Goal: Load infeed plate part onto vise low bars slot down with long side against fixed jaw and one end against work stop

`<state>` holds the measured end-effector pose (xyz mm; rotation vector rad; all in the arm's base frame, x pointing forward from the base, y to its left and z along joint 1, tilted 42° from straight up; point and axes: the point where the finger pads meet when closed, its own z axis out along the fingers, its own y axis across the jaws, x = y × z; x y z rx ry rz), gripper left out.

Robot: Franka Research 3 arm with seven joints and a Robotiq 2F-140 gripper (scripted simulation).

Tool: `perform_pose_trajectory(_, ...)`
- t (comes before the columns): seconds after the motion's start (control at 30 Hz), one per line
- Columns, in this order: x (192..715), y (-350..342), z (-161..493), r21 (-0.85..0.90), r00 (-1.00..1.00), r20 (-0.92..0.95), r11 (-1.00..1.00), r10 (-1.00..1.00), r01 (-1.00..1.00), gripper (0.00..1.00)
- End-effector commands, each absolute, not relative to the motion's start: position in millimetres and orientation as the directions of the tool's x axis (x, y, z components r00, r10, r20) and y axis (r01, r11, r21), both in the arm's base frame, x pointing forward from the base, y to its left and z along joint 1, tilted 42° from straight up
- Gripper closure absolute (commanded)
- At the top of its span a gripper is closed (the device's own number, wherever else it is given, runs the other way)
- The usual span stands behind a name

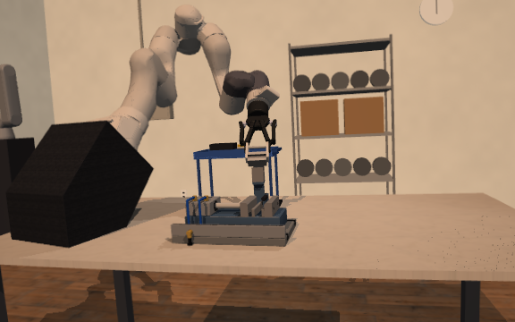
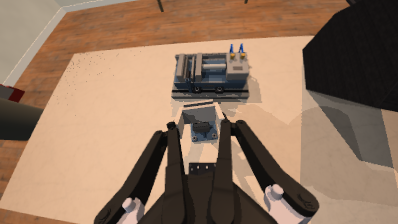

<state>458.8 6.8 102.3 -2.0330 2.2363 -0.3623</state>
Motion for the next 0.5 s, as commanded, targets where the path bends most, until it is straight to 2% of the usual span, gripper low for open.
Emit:
perform_pose_trajectory(0.0, 457.3, 6.2, 102.1, -0.237, -0.105, 0.086, 0.082, -0.991, -0.968, 1.0)
perform_pose_trajectory(0.47, 457.7, 5.9, 102.1, -0.236, -0.101, 0.071, 0.082, -0.992, -0.968, 1.0)
